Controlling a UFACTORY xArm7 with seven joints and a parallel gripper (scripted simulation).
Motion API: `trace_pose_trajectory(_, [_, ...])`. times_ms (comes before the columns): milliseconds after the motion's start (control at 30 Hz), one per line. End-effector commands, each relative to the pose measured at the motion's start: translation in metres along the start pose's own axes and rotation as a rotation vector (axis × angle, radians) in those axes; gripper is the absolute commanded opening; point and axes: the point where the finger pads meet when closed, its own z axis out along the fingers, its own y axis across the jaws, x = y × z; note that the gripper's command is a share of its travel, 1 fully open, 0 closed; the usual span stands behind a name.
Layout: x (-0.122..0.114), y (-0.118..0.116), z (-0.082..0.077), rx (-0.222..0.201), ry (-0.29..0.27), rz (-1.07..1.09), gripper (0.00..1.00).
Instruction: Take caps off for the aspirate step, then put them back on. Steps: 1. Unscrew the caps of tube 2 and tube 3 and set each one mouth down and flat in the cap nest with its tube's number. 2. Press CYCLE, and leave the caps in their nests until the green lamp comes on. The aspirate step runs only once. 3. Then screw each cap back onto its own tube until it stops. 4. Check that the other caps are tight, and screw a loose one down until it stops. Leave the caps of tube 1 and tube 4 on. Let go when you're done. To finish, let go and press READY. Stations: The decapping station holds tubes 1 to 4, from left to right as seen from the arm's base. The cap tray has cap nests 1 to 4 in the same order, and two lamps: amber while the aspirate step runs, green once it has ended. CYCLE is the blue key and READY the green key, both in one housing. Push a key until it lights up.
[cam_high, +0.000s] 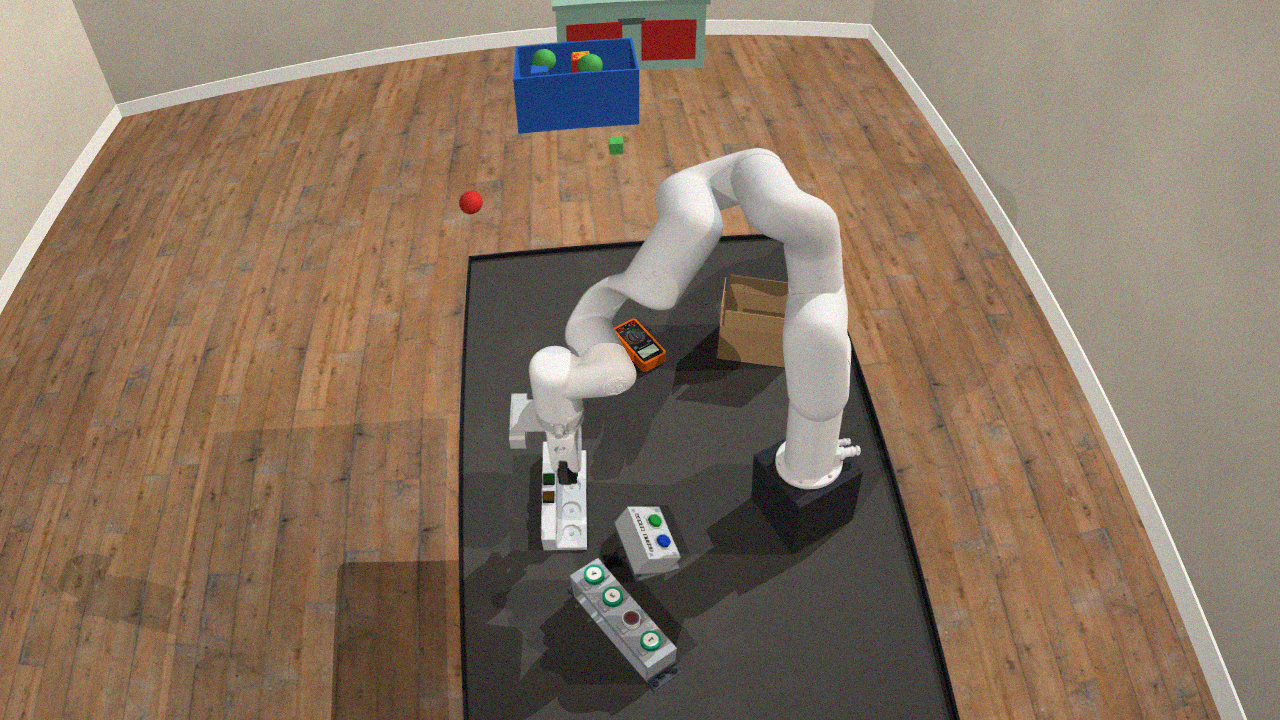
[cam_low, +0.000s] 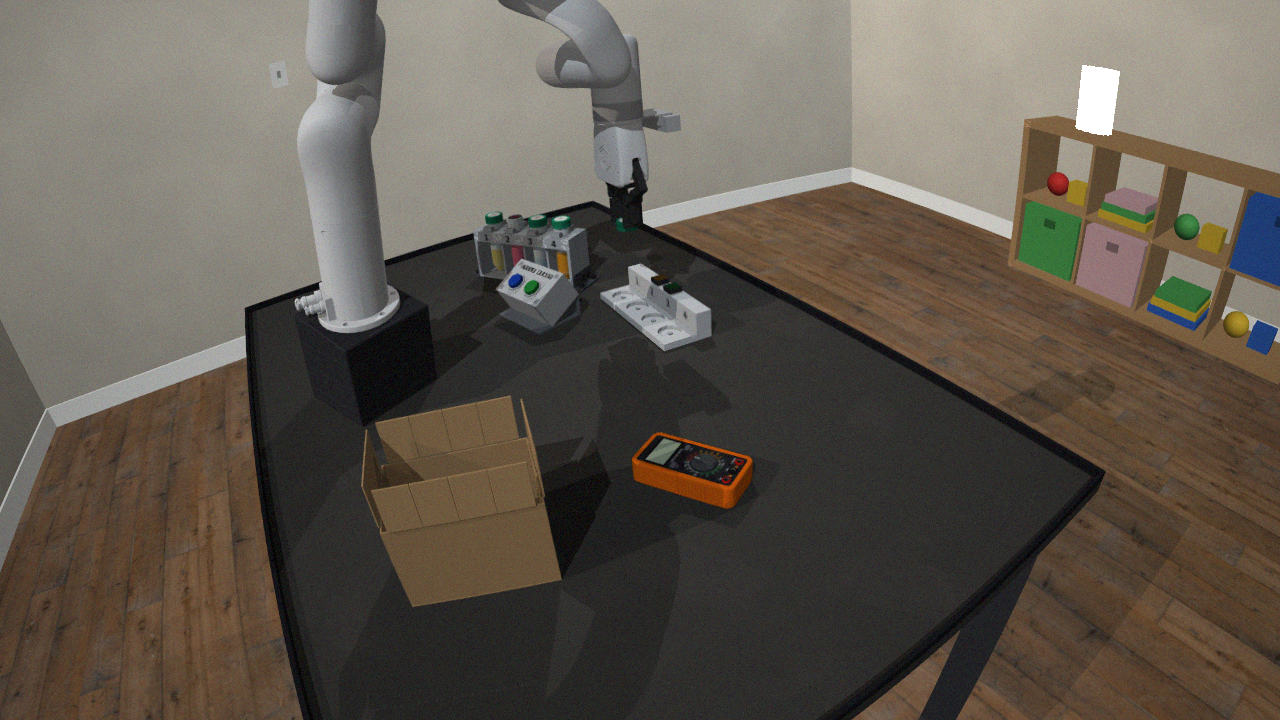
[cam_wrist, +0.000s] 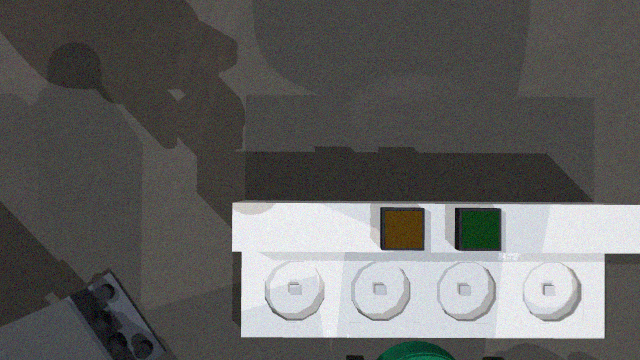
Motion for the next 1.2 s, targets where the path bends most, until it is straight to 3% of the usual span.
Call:
trace_pose_trajectory(0, [0.006, 0.006, -0.001, 0.006, 0.001, -0.005, 0.0])
trace_pose_trajectory(167, [0.006, 0.006, -0.001, 0.006, 0.001, -0.005, 0.0])
trace_pose_trajectory(400, [0.006, 0.006, 0.034, 0.006, 0.001, -0.005, 0.0])
trace_pose_trajectory(467, [0.006, 0.006, 0.034, 0.006, 0.001, -0.005, 0.0])
trace_pose_trajectory(967, [0.007, 0.006, 0.109, 0.007, 0.001, -0.005, 0.0])
trace_pose_trajectory(1033, [0.007, 0.006, 0.109, 0.007, 0.001, -0.005, 0.0])
trace_pose_trajectory(1167, [0.007, 0.006, 0.127, 0.007, 0.001, -0.005, 0.0])
